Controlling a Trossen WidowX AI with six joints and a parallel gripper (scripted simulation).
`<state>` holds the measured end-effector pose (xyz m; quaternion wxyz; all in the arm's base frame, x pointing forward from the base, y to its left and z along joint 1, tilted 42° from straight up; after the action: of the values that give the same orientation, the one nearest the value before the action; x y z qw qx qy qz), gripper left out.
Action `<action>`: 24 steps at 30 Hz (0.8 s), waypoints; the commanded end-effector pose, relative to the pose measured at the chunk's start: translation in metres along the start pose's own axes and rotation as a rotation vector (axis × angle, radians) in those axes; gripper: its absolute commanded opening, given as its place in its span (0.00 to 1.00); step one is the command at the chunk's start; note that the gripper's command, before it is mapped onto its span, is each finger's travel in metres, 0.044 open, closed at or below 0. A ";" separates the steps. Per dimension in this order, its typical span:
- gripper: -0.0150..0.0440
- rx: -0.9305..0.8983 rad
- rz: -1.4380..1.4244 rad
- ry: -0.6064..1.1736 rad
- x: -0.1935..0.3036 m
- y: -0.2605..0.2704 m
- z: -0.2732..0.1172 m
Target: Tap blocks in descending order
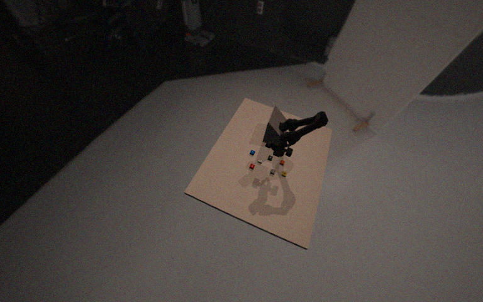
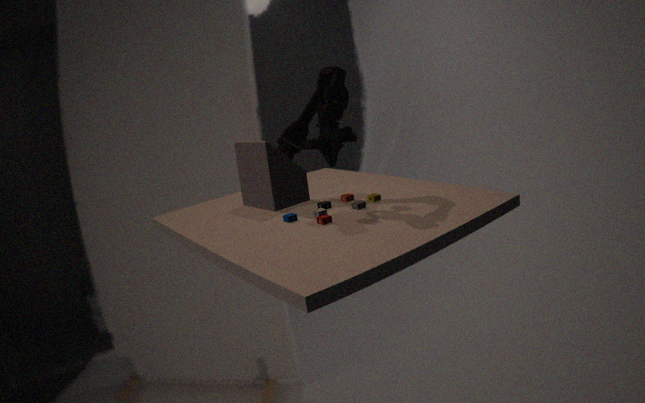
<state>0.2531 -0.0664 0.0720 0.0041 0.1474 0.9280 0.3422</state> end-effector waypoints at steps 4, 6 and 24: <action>0.29 0.006 0.004 0.009 -0.017 -0.105 0.003; 0.29 -0.003 0.001 0.012 -0.015 -0.136 0.006; 0.29 -0.022 -0.005 0.015 -0.007 -0.171 0.095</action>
<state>0.2235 -0.1365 -0.1037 -0.0068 0.1360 0.9255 0.3535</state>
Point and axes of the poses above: the point midway between the two fingers, 35 mm back from their tips, its own z axis out along the fingers, its own y axis across the jaws, x = y × z, the point moved 5 cm from there along -z, back along the fingers, and after that the axes turned 7 degrees about z, right-handed, at the moved point
